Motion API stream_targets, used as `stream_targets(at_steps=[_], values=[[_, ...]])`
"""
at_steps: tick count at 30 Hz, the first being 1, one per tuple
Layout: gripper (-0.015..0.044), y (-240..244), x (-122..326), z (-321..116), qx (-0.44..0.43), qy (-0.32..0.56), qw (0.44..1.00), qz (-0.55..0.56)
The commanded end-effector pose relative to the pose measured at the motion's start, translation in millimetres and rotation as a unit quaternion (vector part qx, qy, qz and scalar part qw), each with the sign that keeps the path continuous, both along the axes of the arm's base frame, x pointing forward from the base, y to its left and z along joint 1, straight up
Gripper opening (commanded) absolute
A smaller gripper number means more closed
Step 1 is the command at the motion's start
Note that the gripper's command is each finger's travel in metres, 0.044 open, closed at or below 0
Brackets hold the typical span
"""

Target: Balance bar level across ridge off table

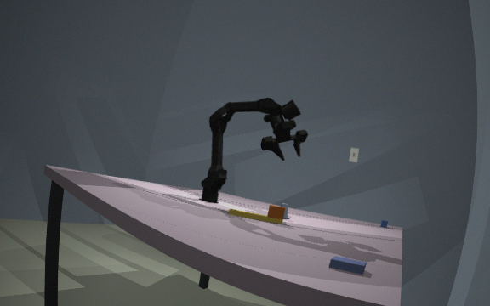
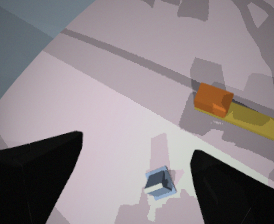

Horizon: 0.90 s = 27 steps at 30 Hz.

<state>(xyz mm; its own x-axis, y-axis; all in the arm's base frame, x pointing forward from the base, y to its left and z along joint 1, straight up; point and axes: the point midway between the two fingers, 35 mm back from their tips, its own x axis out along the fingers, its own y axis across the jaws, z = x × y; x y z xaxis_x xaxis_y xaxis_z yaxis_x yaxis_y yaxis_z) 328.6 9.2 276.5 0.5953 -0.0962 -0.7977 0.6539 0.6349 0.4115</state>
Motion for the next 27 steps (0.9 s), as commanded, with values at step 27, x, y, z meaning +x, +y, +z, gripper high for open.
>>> stream_targets(at_steps=[27], values=[[0.0315, -91, 5, -78, 0.227, 0.121, 0.827, -0.5]])
